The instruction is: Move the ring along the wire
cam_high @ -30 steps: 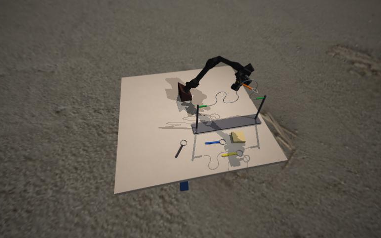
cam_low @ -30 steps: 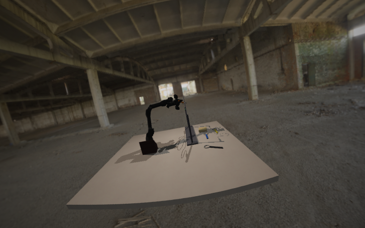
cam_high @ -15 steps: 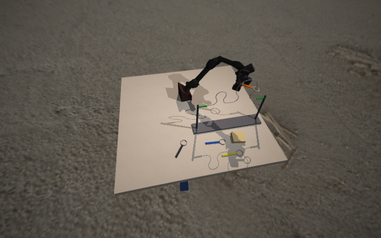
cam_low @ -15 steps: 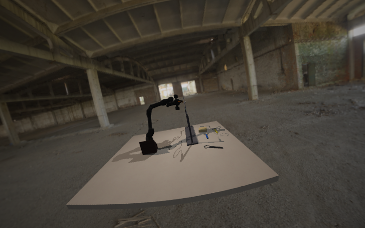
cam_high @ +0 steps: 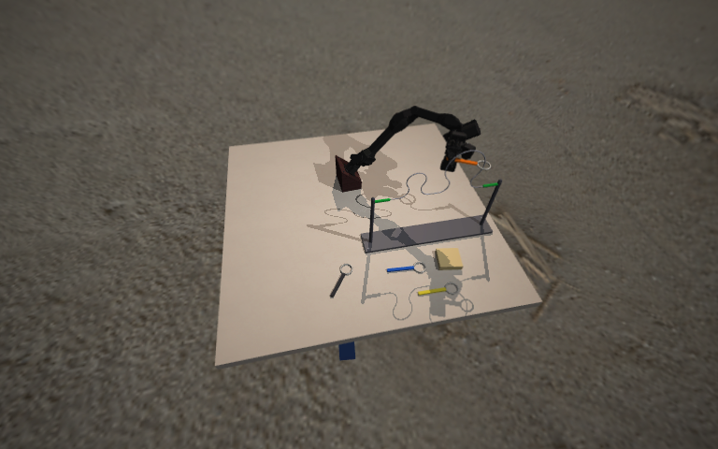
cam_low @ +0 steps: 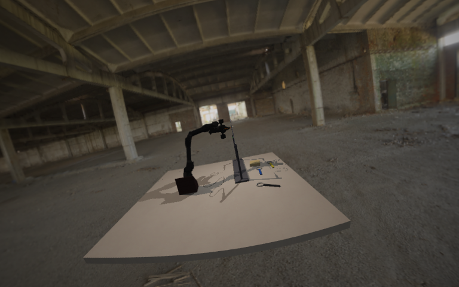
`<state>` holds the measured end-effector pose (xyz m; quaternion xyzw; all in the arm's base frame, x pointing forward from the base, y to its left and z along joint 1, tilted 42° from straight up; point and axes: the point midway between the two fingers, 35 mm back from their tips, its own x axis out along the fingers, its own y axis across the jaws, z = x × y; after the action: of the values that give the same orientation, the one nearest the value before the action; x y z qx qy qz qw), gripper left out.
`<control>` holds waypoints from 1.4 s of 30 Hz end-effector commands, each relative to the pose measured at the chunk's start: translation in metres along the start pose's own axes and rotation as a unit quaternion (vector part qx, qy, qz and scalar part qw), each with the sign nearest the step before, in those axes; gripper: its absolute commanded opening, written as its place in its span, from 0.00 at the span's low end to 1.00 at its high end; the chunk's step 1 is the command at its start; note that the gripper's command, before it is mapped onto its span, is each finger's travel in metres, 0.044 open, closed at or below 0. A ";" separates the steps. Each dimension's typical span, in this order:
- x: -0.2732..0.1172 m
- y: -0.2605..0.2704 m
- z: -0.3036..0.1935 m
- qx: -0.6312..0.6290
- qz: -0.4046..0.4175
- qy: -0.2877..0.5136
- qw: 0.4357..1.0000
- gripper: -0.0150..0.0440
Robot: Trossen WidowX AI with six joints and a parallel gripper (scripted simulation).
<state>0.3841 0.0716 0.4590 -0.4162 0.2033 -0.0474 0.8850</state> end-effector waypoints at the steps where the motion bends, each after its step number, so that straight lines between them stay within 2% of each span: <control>1: 0.002 0.003 0.001 0.023 0.013 0.000 1.000 0.00; 42: 0.000 0.022 0.006 0.255 0.137 -0.016 0.957 0.00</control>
<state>0.3854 0.0888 0.4464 -0.1651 0.2244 0.0245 0.9601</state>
